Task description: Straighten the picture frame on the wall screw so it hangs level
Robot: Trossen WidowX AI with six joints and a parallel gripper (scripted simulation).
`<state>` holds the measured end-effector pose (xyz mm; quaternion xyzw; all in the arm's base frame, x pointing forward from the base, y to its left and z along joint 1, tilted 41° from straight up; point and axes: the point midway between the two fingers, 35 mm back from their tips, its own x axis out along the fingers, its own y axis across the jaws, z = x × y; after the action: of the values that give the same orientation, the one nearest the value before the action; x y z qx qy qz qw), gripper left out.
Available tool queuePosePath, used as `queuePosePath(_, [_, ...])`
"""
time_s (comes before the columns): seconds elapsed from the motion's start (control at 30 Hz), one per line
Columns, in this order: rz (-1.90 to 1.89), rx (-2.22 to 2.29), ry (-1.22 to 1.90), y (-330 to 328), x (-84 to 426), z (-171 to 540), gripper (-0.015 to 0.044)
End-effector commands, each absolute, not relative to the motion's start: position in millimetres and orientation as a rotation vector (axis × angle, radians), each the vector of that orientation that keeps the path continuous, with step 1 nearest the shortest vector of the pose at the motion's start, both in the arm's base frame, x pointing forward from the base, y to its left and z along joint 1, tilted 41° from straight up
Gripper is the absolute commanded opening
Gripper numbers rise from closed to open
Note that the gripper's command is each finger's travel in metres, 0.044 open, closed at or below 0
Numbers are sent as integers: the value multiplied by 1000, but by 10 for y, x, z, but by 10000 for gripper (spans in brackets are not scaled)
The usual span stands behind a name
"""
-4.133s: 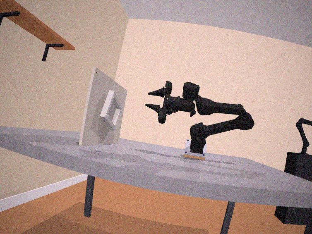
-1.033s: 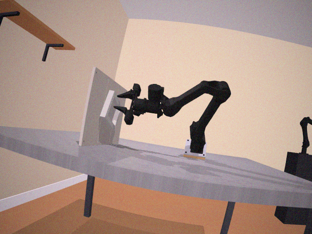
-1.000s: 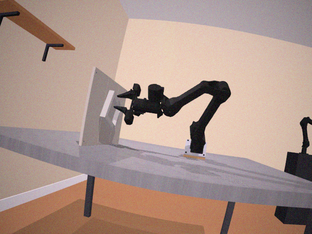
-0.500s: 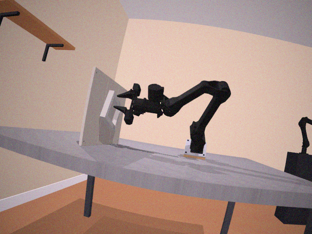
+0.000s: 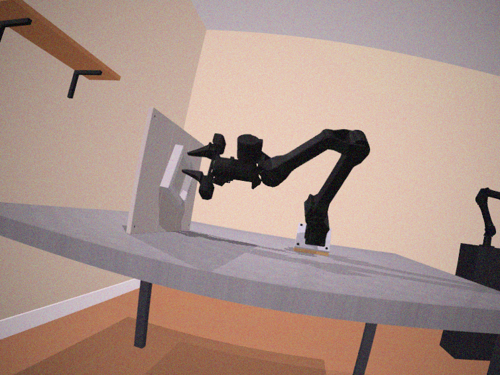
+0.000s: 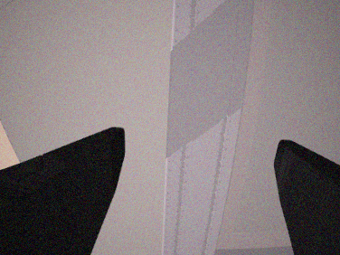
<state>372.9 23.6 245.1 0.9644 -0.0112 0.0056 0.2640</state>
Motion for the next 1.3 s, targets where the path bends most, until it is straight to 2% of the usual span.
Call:
queuePosePath(0.0, [21, 2604, -28, 238, 3731, 2467, 260])
queuePosePath(0.03, [21, 2604, -28, 238, 3731, 2467, 260])
queuePosePath(0.27, [21, 2604, -28, 238, 3731, 2467, 76])
queuePosePath(0.5, [21, 2604, -28, 238, 3731, 2467, 30])
queuePosePath(0.53, [21, 2604, -28, 238, 3731, 2467, 3])
queuePosePath(1.27, [21, 2604, -28, 195, 3730, 2480, 0])
